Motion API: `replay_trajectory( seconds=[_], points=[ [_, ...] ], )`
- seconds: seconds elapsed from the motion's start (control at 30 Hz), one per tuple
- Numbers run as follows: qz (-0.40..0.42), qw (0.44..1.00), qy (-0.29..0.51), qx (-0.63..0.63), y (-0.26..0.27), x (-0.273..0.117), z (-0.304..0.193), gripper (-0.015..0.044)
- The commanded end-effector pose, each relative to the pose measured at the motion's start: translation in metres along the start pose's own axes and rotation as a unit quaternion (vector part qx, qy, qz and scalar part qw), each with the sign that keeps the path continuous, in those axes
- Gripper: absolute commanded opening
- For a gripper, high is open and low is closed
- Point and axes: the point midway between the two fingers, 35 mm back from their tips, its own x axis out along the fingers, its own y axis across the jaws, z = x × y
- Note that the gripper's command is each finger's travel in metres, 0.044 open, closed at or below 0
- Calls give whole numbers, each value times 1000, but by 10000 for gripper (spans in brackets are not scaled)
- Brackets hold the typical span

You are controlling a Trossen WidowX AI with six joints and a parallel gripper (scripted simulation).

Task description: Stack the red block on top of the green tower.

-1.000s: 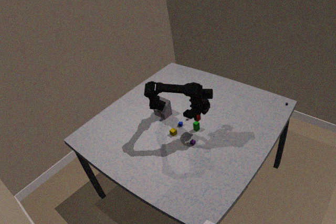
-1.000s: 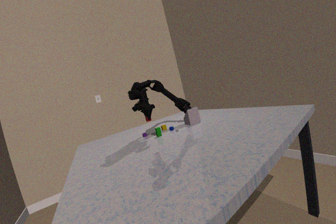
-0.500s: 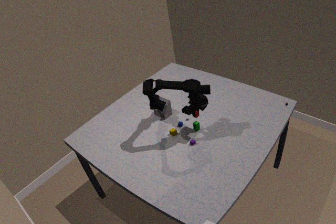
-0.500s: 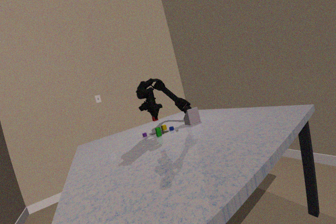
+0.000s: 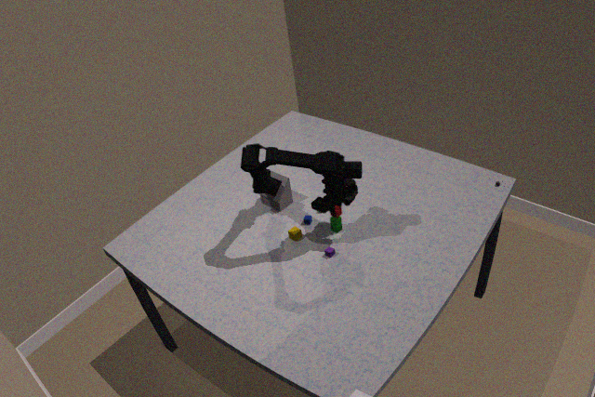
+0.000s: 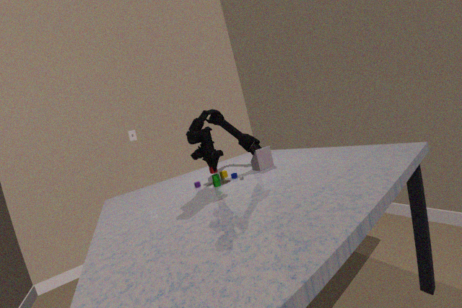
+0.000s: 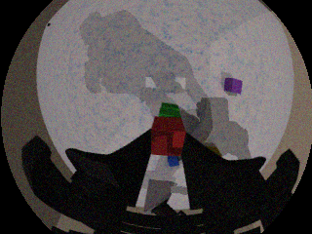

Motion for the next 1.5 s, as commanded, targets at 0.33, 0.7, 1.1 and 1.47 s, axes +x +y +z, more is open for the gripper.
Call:
replay_trajectory(
  seconds=[0.33, 0.7, 1.1, 1.47],
  points=[
    [-3, 1000, 2, -1, -1, 14, -2, 0],
    [-3, 1000, 2, -1, -1, 14, -2, 0],
    [-3, 1000, 2, -1, -1, 10, -2, 0],
    [-2, 1000, 3, -1, -1, 14, -2, 289]
  ],
)
